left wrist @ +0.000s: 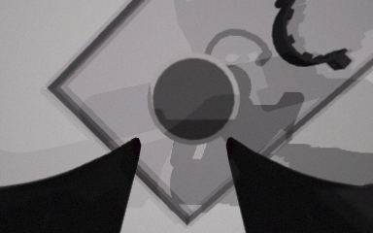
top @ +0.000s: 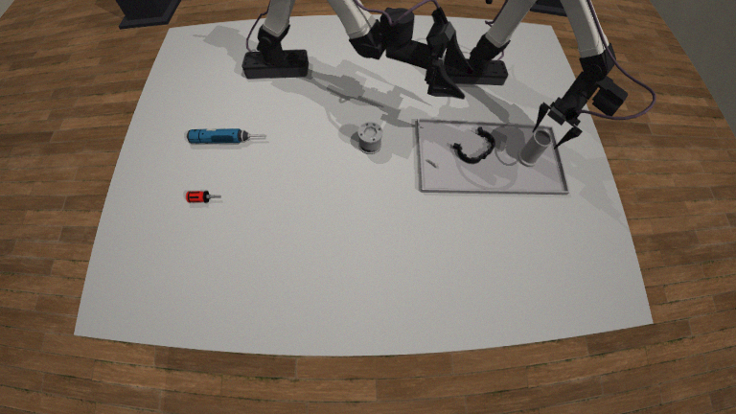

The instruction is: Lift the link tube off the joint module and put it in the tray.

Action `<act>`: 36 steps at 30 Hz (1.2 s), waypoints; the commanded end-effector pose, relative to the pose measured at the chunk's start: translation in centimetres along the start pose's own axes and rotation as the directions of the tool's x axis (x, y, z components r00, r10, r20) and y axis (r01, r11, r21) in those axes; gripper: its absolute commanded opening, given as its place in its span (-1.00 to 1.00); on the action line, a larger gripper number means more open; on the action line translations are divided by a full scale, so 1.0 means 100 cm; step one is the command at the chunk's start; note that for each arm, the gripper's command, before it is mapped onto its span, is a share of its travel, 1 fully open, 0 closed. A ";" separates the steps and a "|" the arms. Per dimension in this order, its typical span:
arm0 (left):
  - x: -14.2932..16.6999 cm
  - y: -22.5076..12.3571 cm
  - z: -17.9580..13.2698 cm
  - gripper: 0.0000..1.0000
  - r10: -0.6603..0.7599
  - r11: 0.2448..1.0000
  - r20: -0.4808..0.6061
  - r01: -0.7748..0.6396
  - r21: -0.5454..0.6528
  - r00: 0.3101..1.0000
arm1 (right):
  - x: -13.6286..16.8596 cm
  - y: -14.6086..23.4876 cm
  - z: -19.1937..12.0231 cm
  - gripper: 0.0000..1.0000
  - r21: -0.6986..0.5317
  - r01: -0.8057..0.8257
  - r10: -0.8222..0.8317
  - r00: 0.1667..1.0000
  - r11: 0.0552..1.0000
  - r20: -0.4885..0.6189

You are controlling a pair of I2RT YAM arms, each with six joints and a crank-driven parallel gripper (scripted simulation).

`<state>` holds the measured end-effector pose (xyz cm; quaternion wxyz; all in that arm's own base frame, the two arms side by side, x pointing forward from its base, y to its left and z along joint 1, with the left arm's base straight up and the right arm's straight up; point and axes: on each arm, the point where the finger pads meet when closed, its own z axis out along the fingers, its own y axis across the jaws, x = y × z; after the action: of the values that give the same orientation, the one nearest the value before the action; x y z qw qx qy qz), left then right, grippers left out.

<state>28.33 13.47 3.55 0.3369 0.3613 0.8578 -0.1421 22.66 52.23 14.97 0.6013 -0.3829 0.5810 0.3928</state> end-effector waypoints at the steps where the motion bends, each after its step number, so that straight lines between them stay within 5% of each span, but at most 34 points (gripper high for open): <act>1: -0.018 0.003 -0.033 0.62 0.053 0.999 0.019 -0.053 0.001 0.998 | -0.026 0.001 0.007 1.00 0.007 -0.009 0.009 0.998 1.000 0.066; 6: -0.016 0.003 -0.045 0.62 0.023 1.000 0.005 -0.023 -0.003 1.000 | -0.026 0.001 0.007 1.00 0.007 -0.009 0.009 0.998 1.000 0.066; 19: -0.025 0.006 -0.054 0.62 -0.262 0.930 0.037 0.262 -0.259 0.964 | -0.026 0.001 0.007 1.00 0.007 -0.009 0.009 0.998 1.000 0.066; 27: -0.036 0.001 -0.052 0.62 -0.271 0.904 0.121 0.296 -0.308 0.955 | -0.026 0.001 0.007 1.00 0.007 -0.009 0.009 0.998 1.000 0.066; 36: -0.054 -0.010 -0.032 0.62 -0.204 0.943 0.153 0.236 -0.234 0.967 | -0.026 0.001 0.007 1.00 0.007 -0.009 0.009 0.998 1.000 0.066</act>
<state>27.85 11.52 8.76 0.3974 0.2027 0.8894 -0.0999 22.68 52.23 14.99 0.6015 -0.3826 0.5809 0.3929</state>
